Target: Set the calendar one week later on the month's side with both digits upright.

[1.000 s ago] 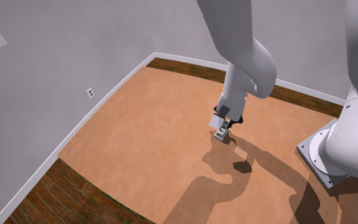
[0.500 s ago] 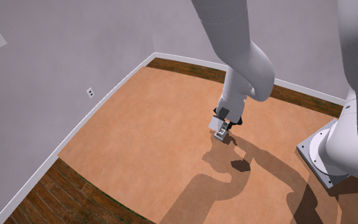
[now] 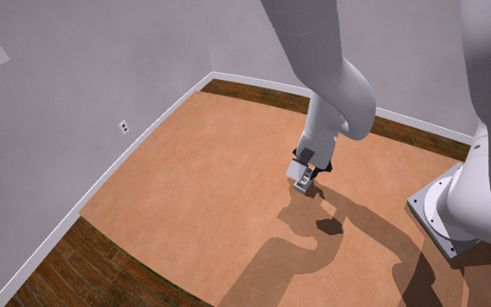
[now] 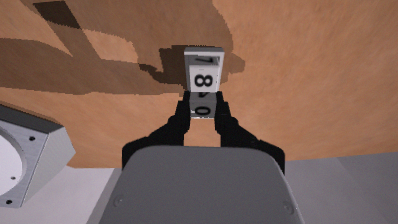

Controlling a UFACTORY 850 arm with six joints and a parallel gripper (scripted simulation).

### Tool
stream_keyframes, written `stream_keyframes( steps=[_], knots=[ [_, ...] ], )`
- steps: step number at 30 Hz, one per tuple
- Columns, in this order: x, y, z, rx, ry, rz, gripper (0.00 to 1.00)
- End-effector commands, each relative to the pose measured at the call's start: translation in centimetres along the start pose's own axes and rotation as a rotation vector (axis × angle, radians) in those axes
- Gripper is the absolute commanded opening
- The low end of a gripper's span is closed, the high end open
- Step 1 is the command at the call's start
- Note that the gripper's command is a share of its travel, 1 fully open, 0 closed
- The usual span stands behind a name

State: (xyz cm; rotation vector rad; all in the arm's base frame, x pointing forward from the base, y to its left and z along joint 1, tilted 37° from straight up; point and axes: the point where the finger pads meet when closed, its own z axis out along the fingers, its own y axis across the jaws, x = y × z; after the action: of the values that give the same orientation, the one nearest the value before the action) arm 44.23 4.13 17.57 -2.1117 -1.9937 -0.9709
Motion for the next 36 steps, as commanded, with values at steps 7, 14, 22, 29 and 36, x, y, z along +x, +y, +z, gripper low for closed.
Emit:
stream_keyframes(
  steps=[7,14,22,29,36],
  knots=[
    [0.00,0.05,-0.02,-0.001,0.000,0.000,0.27],
    [0.00,0.05,-0.02,-0.001,0.000,0.000,0.27],
    [0.00,0.05,0.02,-0.001,0.000,0.000,0.27],
    [0.00,0.05,0.24,-0.001,0.000,0.000,0.27],
    [0.00,0.05,0.57,-0.001,0.000,0.000,0.27]
  ],
)
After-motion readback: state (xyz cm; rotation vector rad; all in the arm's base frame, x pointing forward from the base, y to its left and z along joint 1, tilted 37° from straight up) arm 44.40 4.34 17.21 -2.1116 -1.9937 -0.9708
